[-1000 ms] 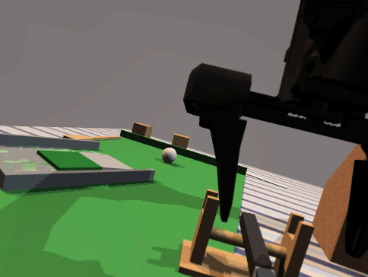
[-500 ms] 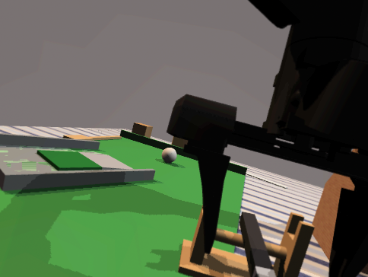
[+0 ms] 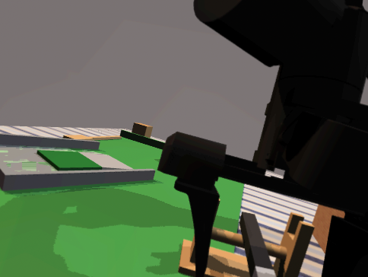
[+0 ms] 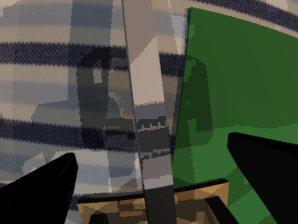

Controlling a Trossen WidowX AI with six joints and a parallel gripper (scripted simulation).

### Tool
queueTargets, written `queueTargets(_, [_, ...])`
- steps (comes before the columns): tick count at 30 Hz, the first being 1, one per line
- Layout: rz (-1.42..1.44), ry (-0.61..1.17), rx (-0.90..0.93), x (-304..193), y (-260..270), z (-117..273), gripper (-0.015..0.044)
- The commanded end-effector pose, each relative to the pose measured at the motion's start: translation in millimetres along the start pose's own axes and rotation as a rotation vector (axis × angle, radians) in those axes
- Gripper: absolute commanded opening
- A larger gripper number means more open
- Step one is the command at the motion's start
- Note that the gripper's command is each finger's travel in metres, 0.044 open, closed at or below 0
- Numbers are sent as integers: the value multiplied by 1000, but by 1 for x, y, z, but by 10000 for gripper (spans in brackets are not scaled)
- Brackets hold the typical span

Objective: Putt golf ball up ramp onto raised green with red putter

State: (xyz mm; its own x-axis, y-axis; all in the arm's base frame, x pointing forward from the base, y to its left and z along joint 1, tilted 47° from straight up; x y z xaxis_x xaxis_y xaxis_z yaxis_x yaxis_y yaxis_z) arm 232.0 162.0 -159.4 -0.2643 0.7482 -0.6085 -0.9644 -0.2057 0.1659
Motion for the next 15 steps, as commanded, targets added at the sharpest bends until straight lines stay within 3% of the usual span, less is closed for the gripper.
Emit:
queueTargets(1, [5, 7, 2, -1, 1, -8, 440])
queueTargets(11, [5, 7, 2, -3, 1, -20, 440])
queueTargets(15, [0, 2, 3, -2, 0, -16, 335])
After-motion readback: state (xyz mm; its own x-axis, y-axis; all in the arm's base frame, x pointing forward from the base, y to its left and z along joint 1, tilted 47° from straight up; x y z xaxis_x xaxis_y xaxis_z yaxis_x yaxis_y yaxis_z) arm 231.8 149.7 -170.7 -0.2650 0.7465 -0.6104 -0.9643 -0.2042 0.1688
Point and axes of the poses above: the point midway between the two fingers, 35 mm back from their tips, its own z axis back along the fingers, its own y axis across the jaws, x = y × z, the point moved 9 cm from there along z, back along the fingers, and after that the axes turned 5 degrees about z, right-handed, at the moved point
